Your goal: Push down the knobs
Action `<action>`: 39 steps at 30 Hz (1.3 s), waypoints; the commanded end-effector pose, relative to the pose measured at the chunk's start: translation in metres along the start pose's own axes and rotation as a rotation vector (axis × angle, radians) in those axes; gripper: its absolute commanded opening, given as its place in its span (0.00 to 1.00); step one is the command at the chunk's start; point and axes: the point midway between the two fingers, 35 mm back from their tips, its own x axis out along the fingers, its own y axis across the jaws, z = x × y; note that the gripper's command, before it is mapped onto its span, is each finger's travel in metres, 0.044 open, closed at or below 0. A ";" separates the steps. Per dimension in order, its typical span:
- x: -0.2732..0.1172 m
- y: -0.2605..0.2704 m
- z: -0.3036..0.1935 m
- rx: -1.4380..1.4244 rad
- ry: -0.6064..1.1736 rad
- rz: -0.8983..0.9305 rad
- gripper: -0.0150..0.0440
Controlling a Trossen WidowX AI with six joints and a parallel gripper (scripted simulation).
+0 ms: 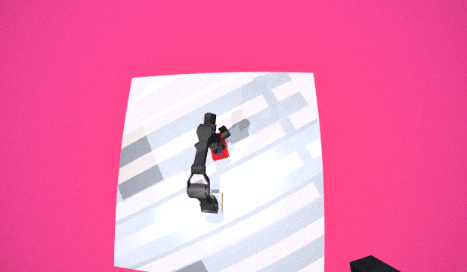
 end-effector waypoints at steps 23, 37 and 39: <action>0.027 0.000 -0.001 0.170 -0.011 -0.001 0.25; 0.041 0.000 -0.001 0.170 -0.011 -0.001 0.25; 0.040 0.000 -0.001 0.170 -0.011 -0.001 0.25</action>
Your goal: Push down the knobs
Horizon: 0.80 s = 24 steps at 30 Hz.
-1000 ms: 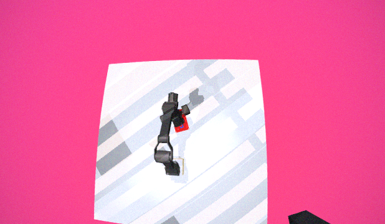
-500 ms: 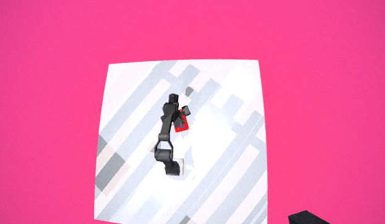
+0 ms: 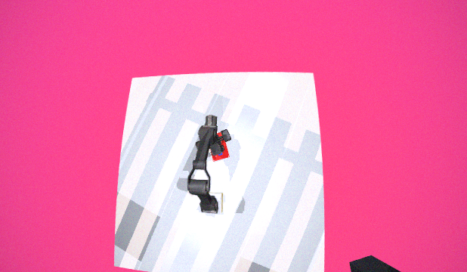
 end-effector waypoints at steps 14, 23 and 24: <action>0.003 0.001 0.000 0.004 -0.004 0.002 0.25; 0.006 0.001 0.000 0.004 -0.004 0.002 0.25; 0.006 0.001 0.000 0.004 -0.004 0.002 0.25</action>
